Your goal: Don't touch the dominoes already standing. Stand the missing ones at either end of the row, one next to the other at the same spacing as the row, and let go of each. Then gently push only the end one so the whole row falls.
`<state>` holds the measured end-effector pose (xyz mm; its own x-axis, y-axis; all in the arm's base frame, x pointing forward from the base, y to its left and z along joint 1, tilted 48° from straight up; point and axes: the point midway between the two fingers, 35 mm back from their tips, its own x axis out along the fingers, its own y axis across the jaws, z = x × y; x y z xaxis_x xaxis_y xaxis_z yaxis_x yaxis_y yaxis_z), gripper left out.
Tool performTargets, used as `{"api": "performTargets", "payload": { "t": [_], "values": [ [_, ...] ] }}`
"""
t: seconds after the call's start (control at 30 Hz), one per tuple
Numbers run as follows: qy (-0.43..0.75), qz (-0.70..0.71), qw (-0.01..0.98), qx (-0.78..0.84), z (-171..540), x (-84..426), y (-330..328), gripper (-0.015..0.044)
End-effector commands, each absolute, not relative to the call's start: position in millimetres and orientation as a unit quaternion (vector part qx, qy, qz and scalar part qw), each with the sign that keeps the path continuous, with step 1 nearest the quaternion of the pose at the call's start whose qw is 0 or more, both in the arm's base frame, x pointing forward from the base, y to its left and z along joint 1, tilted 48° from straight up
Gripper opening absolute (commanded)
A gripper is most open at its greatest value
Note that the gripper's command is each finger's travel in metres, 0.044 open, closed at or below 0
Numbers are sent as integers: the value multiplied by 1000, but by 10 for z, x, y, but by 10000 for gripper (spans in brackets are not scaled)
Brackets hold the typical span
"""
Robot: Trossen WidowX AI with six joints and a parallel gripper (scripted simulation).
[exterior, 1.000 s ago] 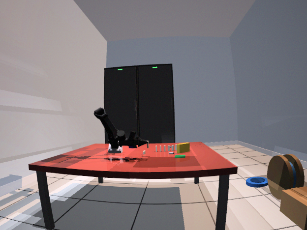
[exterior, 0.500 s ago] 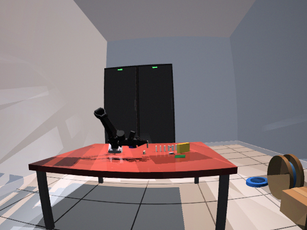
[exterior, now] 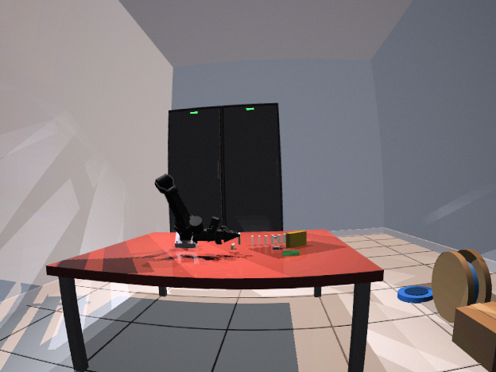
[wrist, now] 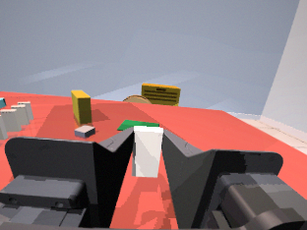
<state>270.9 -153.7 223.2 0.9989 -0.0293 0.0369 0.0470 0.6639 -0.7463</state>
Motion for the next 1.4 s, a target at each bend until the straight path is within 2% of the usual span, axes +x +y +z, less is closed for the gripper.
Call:
{"api": "performTargets", "payload": {
  "t": [0.0, 0.9, 1.3, 1.37],
  "values": [
    [-11, -20, 912, -409, 2164, 2715, -1610, 107],
    [-9, -20, 913, -407, 1889, 2705, -1868, 107],
    [-9, -20, 913, -407, 1889, 2705, -1868, 422],
    [-9, -20, 913, -407, 1889, 2705, -1868, 440]
  ]
}}
